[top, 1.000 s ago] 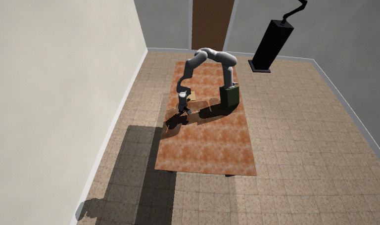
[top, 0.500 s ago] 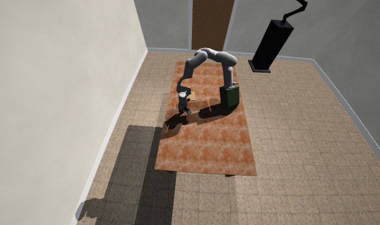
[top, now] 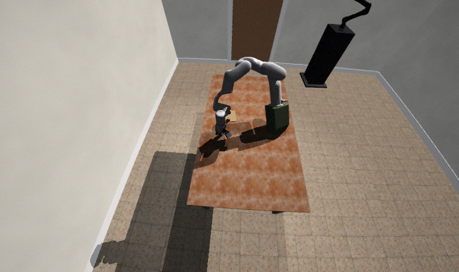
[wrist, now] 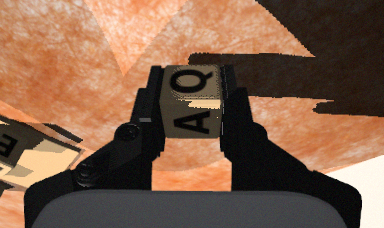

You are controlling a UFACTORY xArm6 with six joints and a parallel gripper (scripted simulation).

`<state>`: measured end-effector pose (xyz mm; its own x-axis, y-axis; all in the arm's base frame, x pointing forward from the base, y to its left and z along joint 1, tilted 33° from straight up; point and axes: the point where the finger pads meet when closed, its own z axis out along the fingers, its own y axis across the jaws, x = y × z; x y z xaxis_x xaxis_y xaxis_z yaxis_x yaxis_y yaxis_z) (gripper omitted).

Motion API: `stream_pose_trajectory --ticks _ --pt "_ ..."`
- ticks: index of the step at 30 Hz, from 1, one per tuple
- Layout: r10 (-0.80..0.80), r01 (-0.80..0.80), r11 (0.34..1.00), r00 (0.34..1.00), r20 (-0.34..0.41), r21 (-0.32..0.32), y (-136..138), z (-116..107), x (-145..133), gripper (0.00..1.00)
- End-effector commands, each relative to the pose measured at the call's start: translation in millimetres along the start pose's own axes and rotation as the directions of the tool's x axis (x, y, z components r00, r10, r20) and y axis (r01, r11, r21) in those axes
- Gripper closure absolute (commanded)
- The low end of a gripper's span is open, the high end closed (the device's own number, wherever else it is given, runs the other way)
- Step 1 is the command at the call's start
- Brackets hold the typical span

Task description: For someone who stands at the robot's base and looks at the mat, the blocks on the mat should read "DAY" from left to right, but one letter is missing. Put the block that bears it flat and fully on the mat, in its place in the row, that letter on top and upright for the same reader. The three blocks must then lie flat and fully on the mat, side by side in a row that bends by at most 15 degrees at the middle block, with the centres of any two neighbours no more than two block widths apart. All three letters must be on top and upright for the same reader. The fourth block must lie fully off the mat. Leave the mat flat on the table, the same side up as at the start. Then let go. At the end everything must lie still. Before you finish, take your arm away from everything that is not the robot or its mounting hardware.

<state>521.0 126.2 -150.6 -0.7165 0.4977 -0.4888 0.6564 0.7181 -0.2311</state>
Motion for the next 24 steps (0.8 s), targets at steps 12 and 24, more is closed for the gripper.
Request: stream_pose_trajectory --ticks 12,24 --pt "0.001 -0.001 1.0 1.0 0.002 -0.004 1.3 -87.6 -0.7 0.73" --pt "0.0 0.0 1.0 1.0 0.001 -0.004 1.3 -89.4 -0.8 0.73"
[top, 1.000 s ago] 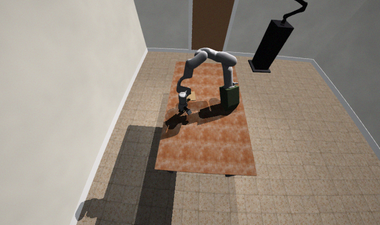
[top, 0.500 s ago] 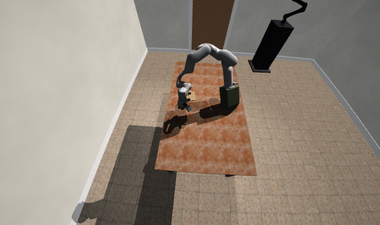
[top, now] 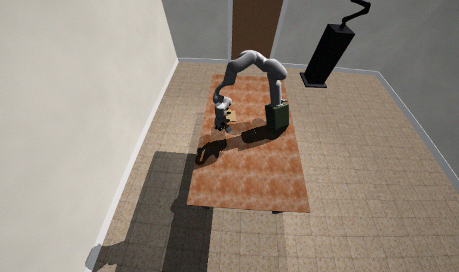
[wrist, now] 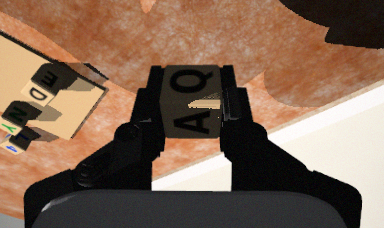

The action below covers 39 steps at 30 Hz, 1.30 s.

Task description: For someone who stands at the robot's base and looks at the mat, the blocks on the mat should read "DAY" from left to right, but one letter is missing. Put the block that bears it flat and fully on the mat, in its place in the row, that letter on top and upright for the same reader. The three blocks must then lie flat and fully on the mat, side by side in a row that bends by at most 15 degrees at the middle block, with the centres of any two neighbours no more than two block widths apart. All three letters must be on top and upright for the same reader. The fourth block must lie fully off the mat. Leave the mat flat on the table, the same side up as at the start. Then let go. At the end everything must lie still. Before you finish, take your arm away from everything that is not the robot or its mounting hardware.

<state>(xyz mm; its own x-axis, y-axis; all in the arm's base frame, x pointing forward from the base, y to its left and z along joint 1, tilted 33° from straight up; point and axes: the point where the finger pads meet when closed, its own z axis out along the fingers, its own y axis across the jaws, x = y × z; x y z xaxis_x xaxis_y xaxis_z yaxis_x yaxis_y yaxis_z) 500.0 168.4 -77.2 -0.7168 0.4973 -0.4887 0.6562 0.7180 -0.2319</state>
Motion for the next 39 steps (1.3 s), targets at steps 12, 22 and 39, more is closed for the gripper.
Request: stream_pose_trajectory --ticks 12,22,39 --pt "-0.147 0.147 0.989 0.989 0.003 -0.005 -10.5 -2.2 -13.0 0.73" --pt "-0.443 0.443 0.896 0.896 0.006 -0.004 -37.7 -2.1 -35.8 0.73" --pt "-0.809 0.809 0.588 0.588 0.009 0.0 -83.0 -2.2 -64.2 0.73"
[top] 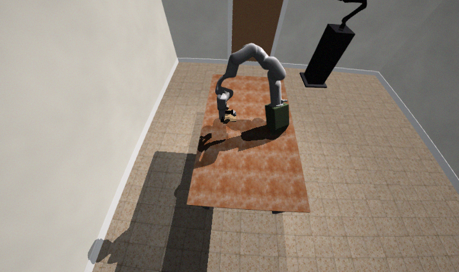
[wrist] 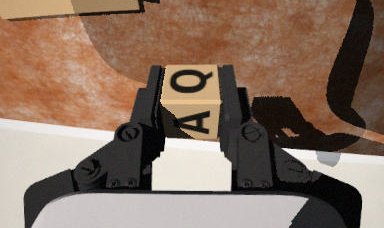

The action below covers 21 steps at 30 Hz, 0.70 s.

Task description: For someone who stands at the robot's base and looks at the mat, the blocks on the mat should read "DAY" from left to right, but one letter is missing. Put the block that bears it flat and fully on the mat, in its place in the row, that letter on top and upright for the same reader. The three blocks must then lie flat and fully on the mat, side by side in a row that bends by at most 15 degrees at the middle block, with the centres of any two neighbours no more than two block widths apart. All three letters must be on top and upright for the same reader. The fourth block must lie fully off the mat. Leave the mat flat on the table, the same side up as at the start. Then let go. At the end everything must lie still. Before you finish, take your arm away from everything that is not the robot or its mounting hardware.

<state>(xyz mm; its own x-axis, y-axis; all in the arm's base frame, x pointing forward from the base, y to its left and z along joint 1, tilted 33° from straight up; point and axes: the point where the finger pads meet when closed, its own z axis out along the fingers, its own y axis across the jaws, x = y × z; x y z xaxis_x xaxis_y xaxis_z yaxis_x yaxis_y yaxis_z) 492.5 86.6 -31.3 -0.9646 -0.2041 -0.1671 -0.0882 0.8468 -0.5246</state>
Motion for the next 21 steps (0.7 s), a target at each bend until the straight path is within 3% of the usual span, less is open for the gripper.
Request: stream_pose_trajectory --ticks 1,9,16,19,21 --pt "-0.108 0.108 0.994 0.994 -0.003 -0.009 -10.6 -1.6 2.2 0.73" --pt "-0.347 0.347 0.938 0.938 -0.001 -0.009 -35.0 -1.8 12.6 0.73" --pt "-0.534 0.534 0.845 0.845 0.001 -0.009 -54.5 -2.0 22.9 0.73" --pt "-0.559 0.559 0.829 0.829 0.001 -0.009 -57.1 -2.0 24.5 0.73" --pt "-0.644 0.644 0.765 0.765 0.002 -0.009 -66.6 -2.2 30.4 0.73"
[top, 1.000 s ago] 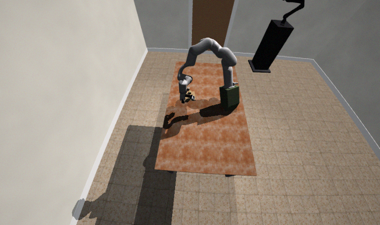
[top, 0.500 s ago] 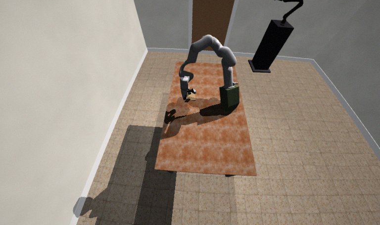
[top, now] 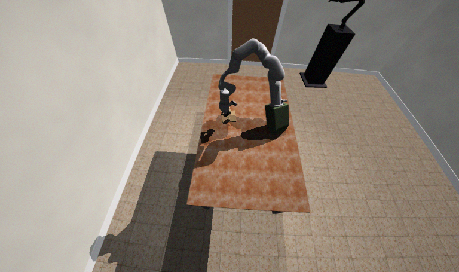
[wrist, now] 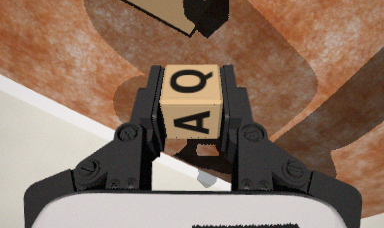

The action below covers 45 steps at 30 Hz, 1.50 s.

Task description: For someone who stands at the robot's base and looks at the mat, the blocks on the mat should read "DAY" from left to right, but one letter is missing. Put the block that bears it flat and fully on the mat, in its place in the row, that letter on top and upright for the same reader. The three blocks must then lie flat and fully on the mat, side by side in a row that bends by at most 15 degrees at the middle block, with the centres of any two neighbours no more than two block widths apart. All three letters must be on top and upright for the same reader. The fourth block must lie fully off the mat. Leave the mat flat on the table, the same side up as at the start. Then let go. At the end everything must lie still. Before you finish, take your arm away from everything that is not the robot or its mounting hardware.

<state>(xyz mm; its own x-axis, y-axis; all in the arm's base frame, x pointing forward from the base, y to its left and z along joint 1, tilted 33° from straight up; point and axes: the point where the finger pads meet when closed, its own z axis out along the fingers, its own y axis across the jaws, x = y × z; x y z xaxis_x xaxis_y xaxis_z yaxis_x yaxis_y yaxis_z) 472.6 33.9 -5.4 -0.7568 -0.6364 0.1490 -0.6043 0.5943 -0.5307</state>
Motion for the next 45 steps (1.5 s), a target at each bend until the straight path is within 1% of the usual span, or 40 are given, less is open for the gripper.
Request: stream_pose_trajectory --ticks 1,7,13,15,18,21,26,30,45 --pt "-0.138 0.138 0.99 0.99 0.002 -0.01 -6.7 -1.7 11.5 0.73" --pt "-0.311 0.311 0.95 0.951 0.004 -0.01 -13.3 -2.0 28.5 0.73" --pt "-0.475 0.475 0.88 0.88 0.005 -0.01 -18.7 -2.5 45.8 0.73" --pt "-0.475 0.475 0.88 0.88 0.005 -0.01 -18.7 -2.5 45.8 0.73" --pt "-0.582 0.582 0.813 0.813 0.007 -0.01 -21.8 -3.0 58.0 0.73" --pt "-0.646 0.646 0.763 0.763 0.008 -0.01 -23.4 -3.2 65.8 0.73" --pt "-0.71 0.71 0.704 0.704 0.009 -0.01 -24.9 -3.6 74.3 0.73" --pt "-0.722 0.722 0.692 0.692 0.009 -0.01 -25.2 -3.7 75.9 0.73" --pt "-0.722 0.722 0.692 0.692 0.009 -0.01 -25.2 -3.2 75.9 0.73"
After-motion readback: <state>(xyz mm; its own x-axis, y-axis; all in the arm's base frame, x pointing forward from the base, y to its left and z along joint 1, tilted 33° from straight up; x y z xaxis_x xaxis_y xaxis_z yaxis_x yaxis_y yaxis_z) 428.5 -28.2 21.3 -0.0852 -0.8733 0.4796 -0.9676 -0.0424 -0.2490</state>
